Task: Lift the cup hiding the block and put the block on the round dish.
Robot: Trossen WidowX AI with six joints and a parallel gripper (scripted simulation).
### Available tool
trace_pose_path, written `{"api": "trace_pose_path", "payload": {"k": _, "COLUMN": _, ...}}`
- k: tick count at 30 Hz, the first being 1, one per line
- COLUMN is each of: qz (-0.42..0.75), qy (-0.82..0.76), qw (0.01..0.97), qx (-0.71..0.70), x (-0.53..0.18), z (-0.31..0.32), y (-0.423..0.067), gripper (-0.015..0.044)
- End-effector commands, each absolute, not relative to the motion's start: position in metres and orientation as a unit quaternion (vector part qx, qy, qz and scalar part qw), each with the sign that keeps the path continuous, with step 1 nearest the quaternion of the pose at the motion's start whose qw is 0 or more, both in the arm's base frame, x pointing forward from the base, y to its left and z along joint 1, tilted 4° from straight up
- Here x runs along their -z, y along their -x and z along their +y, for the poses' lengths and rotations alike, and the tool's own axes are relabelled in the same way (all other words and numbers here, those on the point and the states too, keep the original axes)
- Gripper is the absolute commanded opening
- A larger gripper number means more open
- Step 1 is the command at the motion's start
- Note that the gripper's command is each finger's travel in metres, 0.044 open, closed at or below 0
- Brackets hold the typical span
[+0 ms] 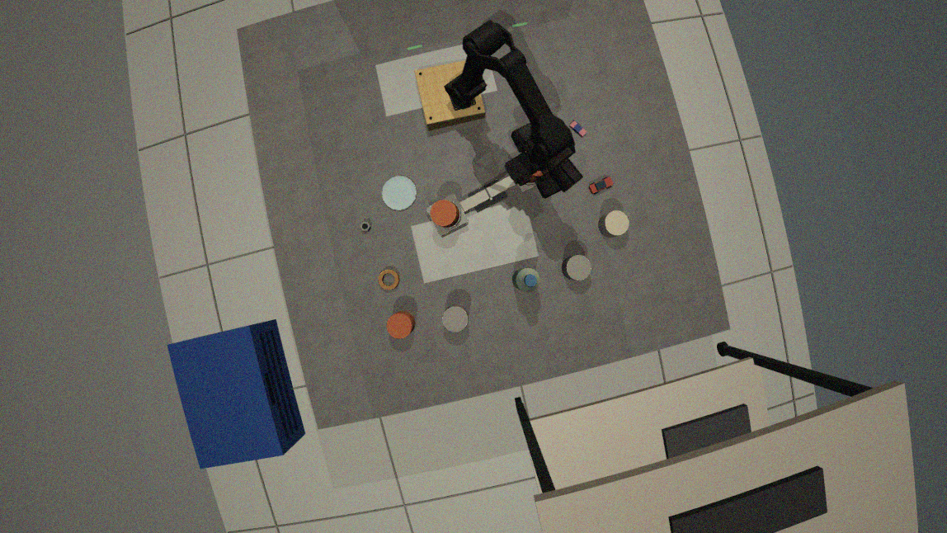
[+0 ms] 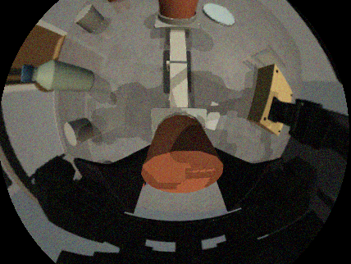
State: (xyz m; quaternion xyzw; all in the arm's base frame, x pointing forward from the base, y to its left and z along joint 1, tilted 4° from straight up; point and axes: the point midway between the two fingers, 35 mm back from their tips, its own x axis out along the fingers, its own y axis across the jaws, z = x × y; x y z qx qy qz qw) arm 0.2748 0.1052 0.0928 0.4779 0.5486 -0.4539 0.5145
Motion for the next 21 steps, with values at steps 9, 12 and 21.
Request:
{"api": "trace_pose_path", "payload": {"k": 9, "qz": 0.550, "qy": -0.487, "qw": 0.518, "qx": 0.439, "x": -0.116, "z": 0.109, "y": -0.279, "gripper": 0.0000}}
{"api": "trace_pose_path", "payload": {"k": 12, "qz": 0.550, "qy": -0.487, "qw": 0.518, "qx": 0.439, "x": -0.119, "z": 0.108, "y": -0.279, "gripper": 0.0000}}
{"api": "trace_pose_path", "payload": {"k": 21, "qz": 0.549, "qy": -0.487, "qw": 0.518, "qx": 0.439, "x": -0.131, "z": 0.107, "y": -0.278, "gripper": 0.0000}}
